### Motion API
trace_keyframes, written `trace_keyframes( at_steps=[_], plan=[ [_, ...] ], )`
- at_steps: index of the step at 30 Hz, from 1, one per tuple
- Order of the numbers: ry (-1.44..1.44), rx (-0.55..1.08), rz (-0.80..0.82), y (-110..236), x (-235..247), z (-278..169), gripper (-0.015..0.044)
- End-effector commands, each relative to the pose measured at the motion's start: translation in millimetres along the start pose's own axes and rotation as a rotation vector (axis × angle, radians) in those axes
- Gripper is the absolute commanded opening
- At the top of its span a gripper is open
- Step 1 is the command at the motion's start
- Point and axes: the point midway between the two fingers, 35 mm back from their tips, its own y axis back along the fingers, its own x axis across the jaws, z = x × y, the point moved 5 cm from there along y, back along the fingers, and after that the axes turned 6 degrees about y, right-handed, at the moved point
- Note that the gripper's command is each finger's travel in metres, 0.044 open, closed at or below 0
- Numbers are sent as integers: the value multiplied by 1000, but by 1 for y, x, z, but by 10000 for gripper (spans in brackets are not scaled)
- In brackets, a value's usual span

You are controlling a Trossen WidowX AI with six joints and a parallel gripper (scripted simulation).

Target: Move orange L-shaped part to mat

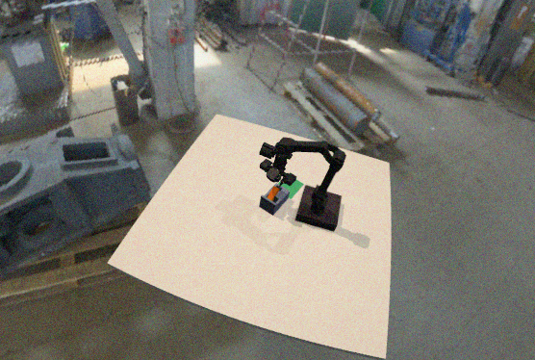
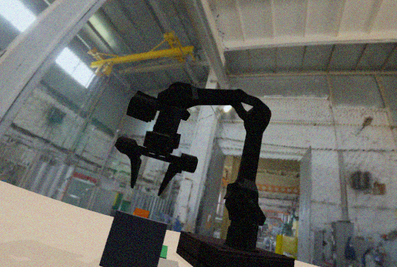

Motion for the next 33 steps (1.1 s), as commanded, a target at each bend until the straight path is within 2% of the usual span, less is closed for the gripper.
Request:
trace_keyframes(
  at_steps=[1,33],
  plan=[
    [6,7,17,-19,3,-1,280],
    [6,7,17,-63,4,-1,280]
  ],
)
